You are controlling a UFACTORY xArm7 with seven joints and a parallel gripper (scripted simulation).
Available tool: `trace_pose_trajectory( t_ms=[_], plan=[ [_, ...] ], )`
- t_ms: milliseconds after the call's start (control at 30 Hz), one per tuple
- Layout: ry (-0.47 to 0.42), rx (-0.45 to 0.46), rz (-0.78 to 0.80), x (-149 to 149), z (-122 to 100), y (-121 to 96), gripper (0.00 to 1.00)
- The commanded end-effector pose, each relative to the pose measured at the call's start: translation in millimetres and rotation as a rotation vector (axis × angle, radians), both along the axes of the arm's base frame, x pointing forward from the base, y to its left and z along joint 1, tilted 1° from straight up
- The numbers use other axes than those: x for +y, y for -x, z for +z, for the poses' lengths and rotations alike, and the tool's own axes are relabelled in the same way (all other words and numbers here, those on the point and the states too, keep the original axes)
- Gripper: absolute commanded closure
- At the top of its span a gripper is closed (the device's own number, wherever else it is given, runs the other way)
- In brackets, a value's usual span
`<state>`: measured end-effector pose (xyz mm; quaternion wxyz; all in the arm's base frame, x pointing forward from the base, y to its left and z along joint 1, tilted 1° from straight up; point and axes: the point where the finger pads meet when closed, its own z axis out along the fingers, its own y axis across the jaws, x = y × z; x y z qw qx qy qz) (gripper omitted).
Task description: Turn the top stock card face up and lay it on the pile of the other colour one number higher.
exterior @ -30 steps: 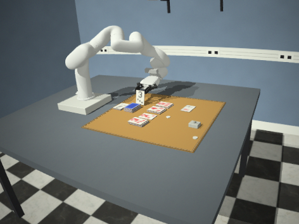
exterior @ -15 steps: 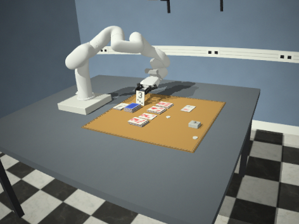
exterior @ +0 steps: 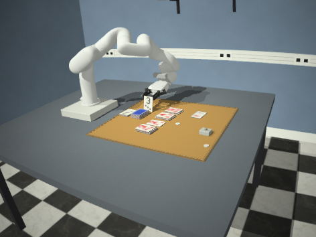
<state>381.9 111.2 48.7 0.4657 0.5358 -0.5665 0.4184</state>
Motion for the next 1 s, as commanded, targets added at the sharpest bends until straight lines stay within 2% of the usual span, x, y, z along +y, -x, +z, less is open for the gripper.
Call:
trace_pose_trajectory(
  t_ms=[0,967],
  plan=[
    [-0.002,-0.003,0.0,0.8,1.2,-0.7,0.26],
    [-0.002,-0.003,0.0,10.2,-1.1,-1.5,0.26]
  ],
)
